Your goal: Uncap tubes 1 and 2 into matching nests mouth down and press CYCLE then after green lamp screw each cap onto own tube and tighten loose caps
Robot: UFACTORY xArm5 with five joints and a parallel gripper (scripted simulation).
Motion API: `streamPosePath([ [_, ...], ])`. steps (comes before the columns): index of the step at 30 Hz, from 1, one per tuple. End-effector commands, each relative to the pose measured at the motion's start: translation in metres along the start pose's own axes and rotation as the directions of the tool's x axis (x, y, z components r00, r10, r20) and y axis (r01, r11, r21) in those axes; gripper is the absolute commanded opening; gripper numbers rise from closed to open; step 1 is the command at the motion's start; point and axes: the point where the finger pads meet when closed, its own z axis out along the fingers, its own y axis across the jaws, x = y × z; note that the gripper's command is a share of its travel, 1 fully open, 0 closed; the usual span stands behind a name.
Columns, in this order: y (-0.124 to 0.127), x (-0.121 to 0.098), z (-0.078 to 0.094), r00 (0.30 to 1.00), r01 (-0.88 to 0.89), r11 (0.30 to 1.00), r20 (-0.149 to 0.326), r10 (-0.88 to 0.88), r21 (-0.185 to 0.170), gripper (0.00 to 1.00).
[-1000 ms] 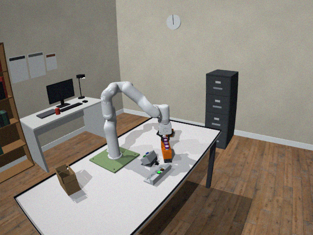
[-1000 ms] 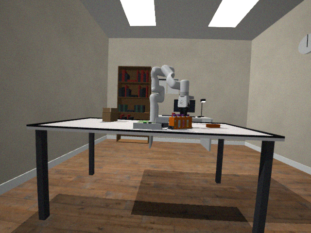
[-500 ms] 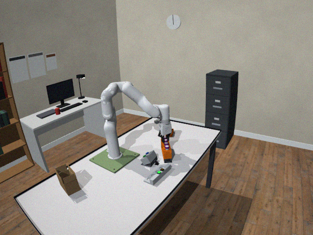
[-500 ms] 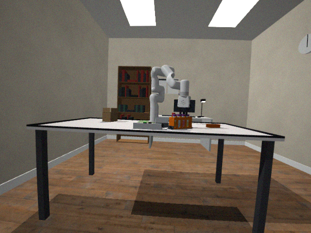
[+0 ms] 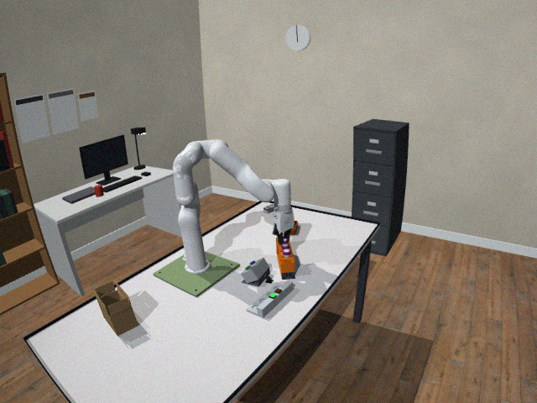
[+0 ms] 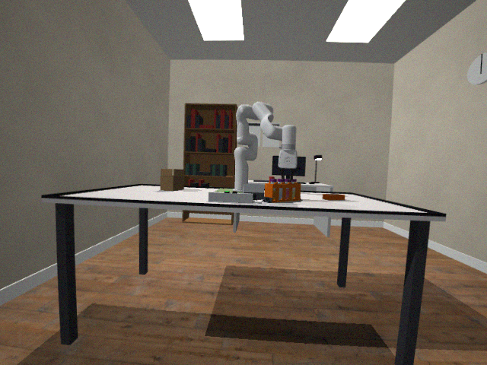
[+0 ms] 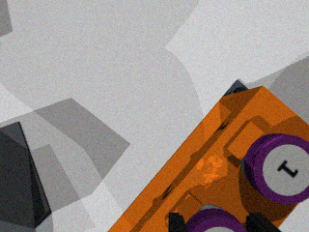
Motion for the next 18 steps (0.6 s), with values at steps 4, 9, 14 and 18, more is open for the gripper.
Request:
streamPosePath([
  [4,0.001,-0.0008,-0.0013,1.0,0.002,1.0,0.007,-0.002,0.001,0.0],
  [9,0.001,-0.0008,-0.0013,0.999,-0.048,0.999,0.007,0.048,0.0,0.0],
  [14,0.001,-0.0008,-0.0011,0.956,-0.293,0.956,0.007,0.293,-0.001,0.0],
  [18,0.001,-0.0008,-0.001,0.906,-0.422,0.906,0.006,0.422,-0.003,0.0],
])
